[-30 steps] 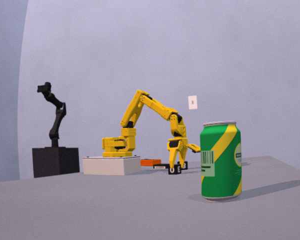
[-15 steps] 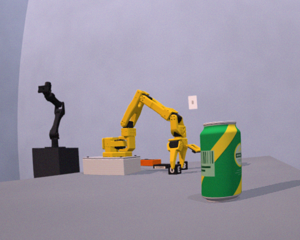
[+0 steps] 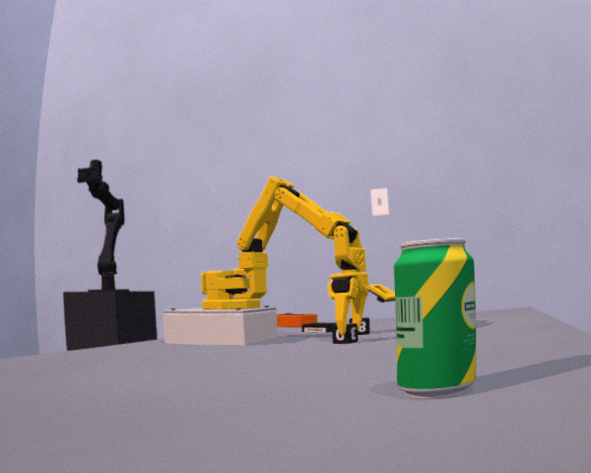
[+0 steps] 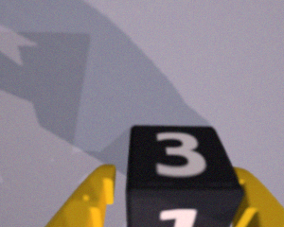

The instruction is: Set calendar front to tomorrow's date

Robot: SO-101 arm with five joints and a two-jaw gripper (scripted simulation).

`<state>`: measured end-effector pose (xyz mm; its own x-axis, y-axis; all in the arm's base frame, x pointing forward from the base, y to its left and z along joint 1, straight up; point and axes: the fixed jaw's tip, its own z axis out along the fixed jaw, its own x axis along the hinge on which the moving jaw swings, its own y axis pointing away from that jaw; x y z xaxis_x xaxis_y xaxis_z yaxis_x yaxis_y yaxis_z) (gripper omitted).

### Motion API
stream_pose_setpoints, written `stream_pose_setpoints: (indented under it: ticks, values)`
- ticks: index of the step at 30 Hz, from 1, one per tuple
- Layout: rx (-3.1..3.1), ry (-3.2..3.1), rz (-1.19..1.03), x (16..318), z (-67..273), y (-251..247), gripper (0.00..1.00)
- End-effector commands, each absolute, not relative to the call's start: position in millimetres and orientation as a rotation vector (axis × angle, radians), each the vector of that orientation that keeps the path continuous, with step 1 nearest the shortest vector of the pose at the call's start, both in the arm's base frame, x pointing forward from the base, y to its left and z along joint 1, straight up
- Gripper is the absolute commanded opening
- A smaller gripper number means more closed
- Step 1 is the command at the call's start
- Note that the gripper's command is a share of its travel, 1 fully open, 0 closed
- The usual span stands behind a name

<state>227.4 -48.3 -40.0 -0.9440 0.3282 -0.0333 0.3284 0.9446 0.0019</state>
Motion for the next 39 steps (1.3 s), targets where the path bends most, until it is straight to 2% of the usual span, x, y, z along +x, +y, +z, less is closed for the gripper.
stream_pose_setpoints:
  ticks: [1,19,39]
  values:
    - [0.521,3.088,-0.001,221.4,-45.5,-49.8,0.22]
    - [0.521,3.088,-0.001,221.1,-45.5,-50.5,0.2]
    - [0.521,3.088,-0.001,221.1,-45.5,-50.5,0.01]
